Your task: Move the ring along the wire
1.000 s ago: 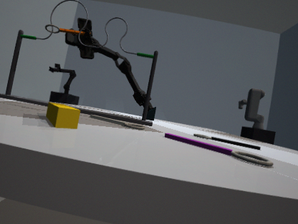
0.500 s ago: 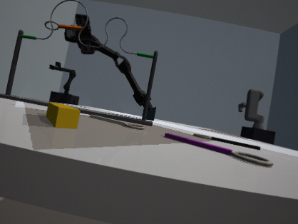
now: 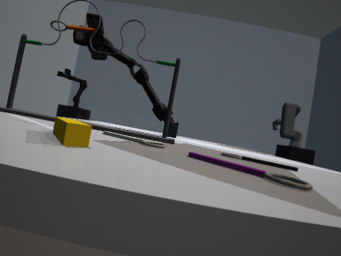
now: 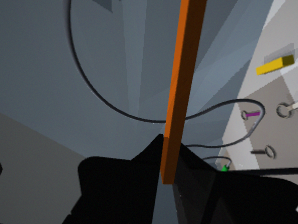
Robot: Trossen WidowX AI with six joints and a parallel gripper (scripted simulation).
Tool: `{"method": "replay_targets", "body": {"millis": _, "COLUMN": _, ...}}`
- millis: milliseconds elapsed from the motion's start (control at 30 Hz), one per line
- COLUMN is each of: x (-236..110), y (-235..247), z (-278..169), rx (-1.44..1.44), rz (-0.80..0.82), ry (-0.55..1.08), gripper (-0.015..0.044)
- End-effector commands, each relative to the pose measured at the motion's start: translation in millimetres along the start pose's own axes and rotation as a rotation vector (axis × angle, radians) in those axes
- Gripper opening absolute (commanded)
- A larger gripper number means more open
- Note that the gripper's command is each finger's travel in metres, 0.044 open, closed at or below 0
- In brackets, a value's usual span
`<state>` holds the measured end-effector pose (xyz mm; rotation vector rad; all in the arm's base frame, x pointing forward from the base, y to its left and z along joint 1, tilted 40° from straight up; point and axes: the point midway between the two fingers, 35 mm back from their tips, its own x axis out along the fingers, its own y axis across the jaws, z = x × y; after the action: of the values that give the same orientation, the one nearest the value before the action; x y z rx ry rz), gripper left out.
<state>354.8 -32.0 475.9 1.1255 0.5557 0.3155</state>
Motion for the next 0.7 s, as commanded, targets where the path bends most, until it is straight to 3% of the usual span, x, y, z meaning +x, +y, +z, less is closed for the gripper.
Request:
{"method": "replay_targets", "body": {"millis": 0, "x": 1.8, "y": 0.5, "z": 1.7, "rx": -0.033, "rz": -0.018, "ry": -0.013, "gripper": -0.015}}
{"method": "replay_targets", "body": {"millis": 667, "x": 12.3, "y": -4.5, "z": 3.1, "rx": -0.163, "rz": -0.106, "ry": -0.105, "gripper": -0.015}}
